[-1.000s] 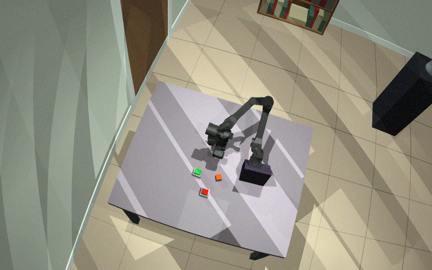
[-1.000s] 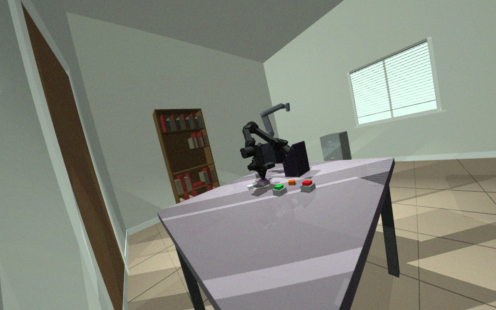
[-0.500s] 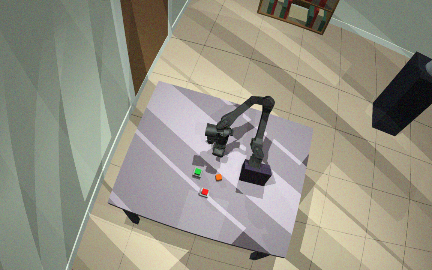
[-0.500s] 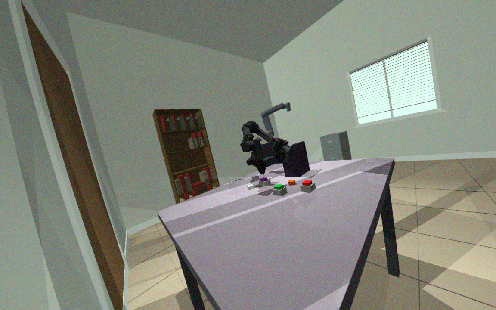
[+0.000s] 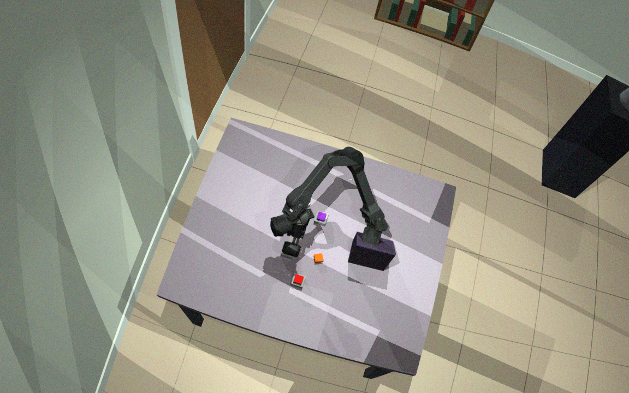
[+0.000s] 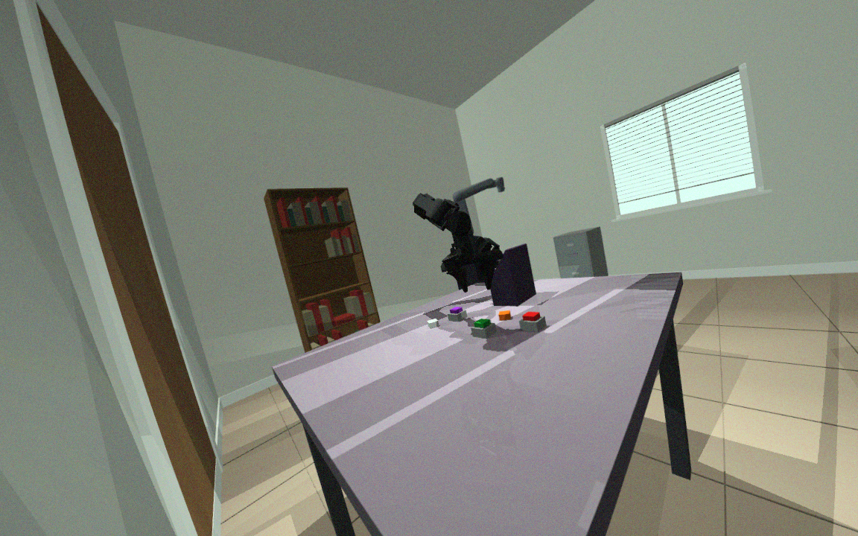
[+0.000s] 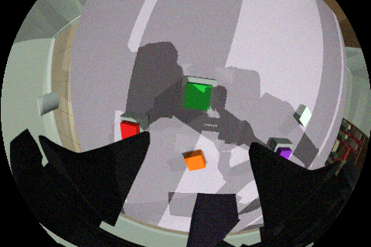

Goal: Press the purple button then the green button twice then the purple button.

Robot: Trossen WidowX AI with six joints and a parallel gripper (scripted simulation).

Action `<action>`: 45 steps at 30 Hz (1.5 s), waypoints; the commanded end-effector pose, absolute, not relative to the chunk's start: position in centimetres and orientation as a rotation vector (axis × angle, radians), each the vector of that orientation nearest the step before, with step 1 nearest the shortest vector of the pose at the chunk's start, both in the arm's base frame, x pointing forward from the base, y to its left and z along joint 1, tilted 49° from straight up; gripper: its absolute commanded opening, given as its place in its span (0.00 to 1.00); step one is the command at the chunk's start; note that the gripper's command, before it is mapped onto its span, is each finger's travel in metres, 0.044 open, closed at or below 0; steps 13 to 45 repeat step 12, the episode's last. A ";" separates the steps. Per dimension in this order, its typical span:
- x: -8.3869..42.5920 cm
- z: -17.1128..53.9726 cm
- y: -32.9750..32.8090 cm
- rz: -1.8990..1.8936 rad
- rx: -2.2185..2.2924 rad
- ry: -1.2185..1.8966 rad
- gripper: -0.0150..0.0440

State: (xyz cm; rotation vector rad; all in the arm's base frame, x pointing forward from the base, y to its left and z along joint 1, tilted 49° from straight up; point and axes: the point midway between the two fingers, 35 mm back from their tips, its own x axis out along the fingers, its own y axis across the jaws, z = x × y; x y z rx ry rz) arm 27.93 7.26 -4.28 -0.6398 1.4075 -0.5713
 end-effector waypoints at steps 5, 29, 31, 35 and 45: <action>24.6 -12.4 15.3 -0.625 -0.667 1.406 0.93; 24.2 -13.0 15.8 -0.632 -0.670 1.402 0.93; 24.2 -13.0 15.8 -0.632 -0.670 1.402 0.93; 24.2 -13.0 15.8 -0.632 -0.670 1.402 0.93; 24.2 -13.0 15.8 -0.632 -0.670 1.402 0.93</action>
